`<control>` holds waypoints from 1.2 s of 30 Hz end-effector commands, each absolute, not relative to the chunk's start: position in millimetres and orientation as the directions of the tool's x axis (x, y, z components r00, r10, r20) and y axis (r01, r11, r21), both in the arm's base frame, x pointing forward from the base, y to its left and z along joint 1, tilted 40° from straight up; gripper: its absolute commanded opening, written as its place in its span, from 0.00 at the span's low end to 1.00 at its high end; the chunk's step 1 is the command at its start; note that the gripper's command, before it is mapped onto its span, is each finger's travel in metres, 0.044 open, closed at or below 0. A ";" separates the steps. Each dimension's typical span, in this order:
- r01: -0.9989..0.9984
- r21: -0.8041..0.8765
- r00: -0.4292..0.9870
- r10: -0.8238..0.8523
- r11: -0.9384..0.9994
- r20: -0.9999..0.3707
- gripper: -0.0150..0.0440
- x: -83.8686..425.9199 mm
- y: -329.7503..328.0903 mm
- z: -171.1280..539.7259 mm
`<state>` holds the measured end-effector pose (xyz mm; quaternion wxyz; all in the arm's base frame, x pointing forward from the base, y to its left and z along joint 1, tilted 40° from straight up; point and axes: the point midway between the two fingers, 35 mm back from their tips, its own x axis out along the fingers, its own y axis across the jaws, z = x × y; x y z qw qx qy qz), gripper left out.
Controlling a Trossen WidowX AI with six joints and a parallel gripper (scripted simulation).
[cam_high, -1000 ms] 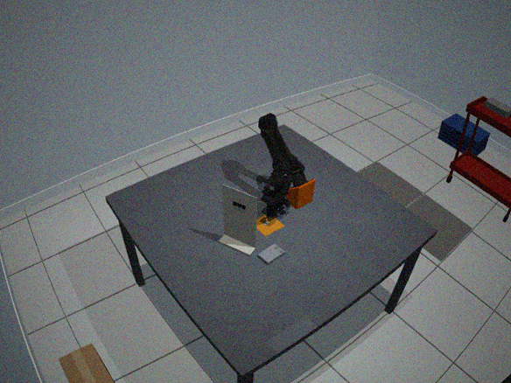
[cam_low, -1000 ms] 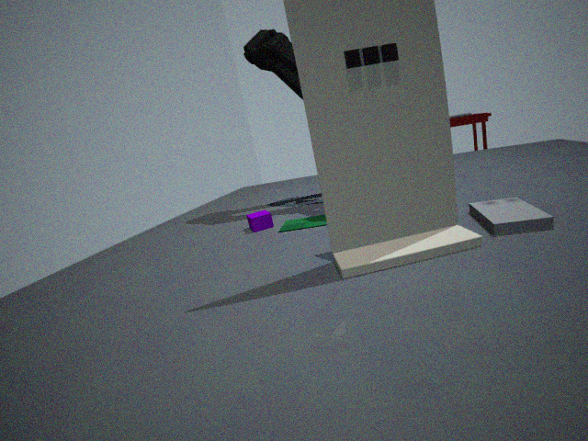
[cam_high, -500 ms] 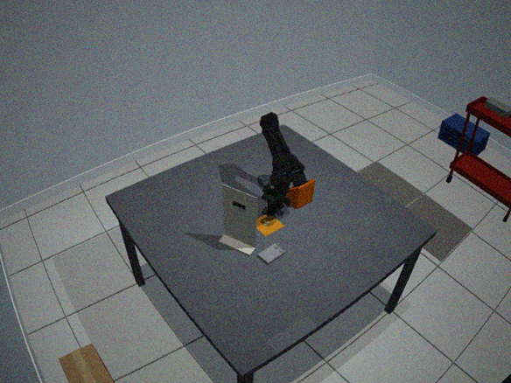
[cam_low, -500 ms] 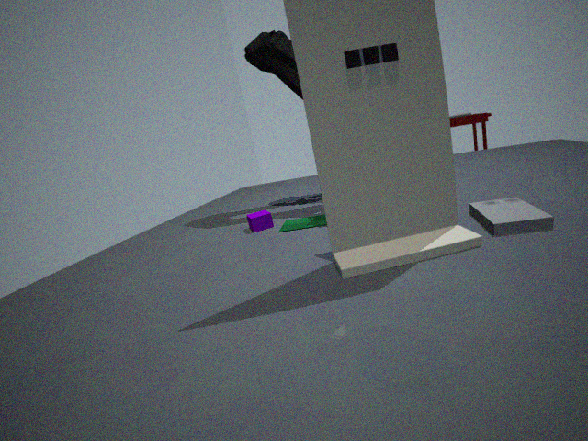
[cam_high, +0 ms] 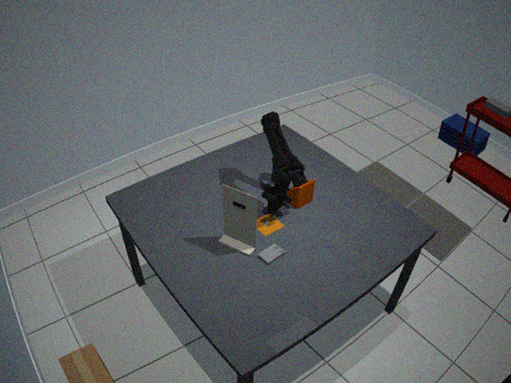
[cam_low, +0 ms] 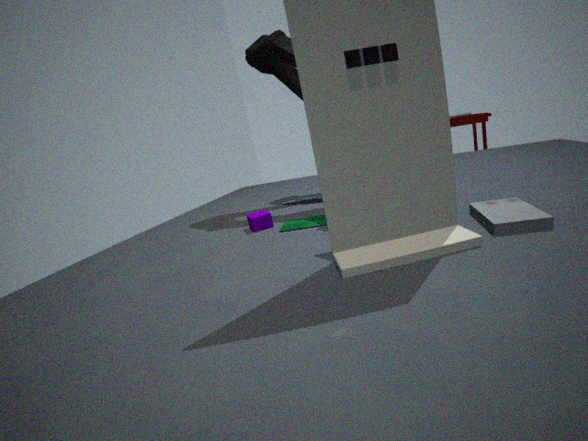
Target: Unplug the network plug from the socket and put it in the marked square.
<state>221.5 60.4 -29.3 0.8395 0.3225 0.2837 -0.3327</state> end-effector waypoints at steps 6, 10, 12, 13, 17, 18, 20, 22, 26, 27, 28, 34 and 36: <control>0.740 0.365 0.624 -0.374 0.566 -0.686 0.52 222.0 67.3 -20.1; 0.740 0.365 0.624 -0.374 0.566 -0.686 0.52 221.2 70.0 -16.7; 0.740 0.365 0.624 -0.374 0.566 -0.686 0.52 220.8 71.3 -15.0; 0.740 0.365 0.624 -0.374 0.566 -0.686 0.52 220.6 71.9 -14.1; 0.739 0.365 0.625 -0.374 0.566 -0.686 0.52 219.6 74.5 -10.5; 0.739 0.365 0.625 -0.374 0.566 -0.686 0.52 219.4 75.1 -9.6; 0.739 0.365 0.625 -0.374 0.566 -0.685 0.52 218.8 76.3 -7.8; 0.739 0.365 0.625 -0.374 0.566 -0.685 0.52 218.3 77.5 -5.9; 0.739 0.365 0.626 -0.374 0.567 -0.685 0.52 217.1 79.8 -2.0; 0.739 0.365 0.626 -0.374 0.567 -0.685 0.52 216.8 80.4 -1.0; 0.738 0.365 0.626 -0.374 0.567 -0.684 0.52 216.5 81.0 0.0; 0.738 0.366 0.627 -0.375 0.568 -0.683 0.52 214.5 84.2 6.1; 0.737 0.366 0.627 -0.375 0.568 -0.683 0.52 213.8 85.2 8.2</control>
